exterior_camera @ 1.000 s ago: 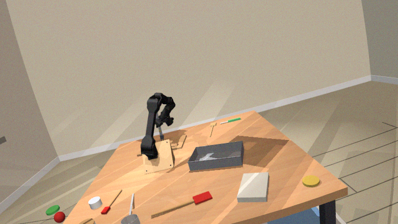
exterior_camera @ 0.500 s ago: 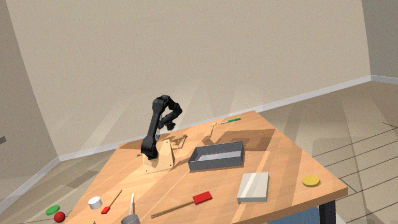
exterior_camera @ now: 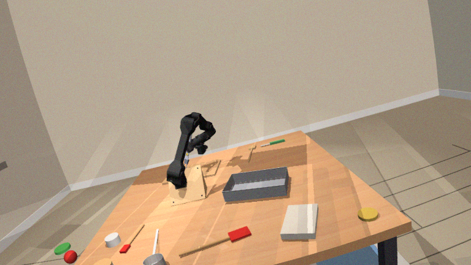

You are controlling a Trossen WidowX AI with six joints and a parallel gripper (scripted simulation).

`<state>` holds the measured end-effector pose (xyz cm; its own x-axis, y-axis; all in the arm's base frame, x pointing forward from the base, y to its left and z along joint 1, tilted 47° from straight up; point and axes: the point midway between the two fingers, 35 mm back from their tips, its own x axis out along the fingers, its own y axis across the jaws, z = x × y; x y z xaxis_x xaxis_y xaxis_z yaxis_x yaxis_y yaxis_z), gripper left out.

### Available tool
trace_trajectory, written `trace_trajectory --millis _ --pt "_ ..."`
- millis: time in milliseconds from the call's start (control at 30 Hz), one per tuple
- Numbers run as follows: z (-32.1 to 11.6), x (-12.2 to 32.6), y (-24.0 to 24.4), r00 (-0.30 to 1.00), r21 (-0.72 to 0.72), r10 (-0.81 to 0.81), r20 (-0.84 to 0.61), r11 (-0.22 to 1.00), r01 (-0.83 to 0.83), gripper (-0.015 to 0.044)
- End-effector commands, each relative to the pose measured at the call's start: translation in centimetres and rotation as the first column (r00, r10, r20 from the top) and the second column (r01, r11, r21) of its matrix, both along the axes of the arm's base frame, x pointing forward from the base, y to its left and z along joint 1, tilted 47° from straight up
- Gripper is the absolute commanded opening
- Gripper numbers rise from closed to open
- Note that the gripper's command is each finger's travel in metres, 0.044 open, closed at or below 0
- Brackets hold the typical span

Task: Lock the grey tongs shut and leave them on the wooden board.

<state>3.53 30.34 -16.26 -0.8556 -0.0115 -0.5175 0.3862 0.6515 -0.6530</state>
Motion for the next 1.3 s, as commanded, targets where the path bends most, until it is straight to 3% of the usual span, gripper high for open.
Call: trace_trajectory --millis 0,667,967,1267 --pt "0.2 0.0 0.3 1.000 0.015 -0.005 -0.005 1.000 0.005 -0.0150" --pt "0.1 -0.2 0.3 0.999 -0.006 0.030 0.020 1.000 -0.030 -0.0150" --pt "-0.5 -1.3 0.7 0.962 -0.152 0.226 0.154 0.967 -0.203 -0.0150" --pt "-0.8 -2.5 1.0 0.836 -0.306 0.465 0.293 0.873 -0.379 -0.0150"
